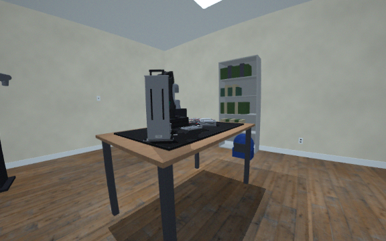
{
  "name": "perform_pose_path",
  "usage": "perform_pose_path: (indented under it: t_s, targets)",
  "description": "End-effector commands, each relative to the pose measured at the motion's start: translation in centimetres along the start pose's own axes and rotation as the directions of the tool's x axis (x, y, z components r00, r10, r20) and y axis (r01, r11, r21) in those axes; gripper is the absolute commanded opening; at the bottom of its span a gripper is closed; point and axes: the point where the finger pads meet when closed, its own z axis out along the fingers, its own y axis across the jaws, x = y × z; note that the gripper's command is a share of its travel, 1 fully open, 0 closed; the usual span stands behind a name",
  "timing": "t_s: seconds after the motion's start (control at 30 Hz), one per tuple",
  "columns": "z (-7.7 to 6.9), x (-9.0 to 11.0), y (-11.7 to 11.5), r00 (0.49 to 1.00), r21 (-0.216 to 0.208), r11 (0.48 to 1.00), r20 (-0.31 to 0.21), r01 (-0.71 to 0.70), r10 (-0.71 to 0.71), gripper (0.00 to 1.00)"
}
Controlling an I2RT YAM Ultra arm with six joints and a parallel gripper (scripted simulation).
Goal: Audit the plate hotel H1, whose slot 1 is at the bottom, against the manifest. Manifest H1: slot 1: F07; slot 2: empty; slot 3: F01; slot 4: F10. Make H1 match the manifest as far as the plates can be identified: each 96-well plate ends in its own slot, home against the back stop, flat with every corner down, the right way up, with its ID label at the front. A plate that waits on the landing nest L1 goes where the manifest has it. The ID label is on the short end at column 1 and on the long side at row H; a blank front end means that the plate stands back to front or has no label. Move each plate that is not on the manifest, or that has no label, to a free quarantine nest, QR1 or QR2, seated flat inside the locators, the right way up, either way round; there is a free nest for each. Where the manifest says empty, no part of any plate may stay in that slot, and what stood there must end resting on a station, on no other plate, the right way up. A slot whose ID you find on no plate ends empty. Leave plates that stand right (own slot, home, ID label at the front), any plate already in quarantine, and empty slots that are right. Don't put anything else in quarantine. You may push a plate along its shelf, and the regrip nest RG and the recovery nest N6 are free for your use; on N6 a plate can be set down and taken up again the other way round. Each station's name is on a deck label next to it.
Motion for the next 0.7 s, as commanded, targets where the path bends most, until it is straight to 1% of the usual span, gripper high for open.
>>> perform_pose_path:
  t_s: [0.0,0.2,0.27,0.57,0.67]
  targets:
    - [0.0,-1.1,-0.1,0.999,0.007,1.000,0.051,0.002,-0.002,0.86]
    - [1.6,-1.3,-0.2,0.999,0.007,1.000,0.051,0.002,-0.002,0.86]
    - [1.6,-1.3,-0.2,0.999,0.007,1.000,0.051,0.002,-0.002,0.86]
    - [4.0,-1.5,-0.2,0.999,0.007,1.000,0.051,0.002,-0.002,0.86]
    - [4.2,-1.5,-0.2,0.999,0.007,1.000,0.051,0.002,-0.002,0.86]
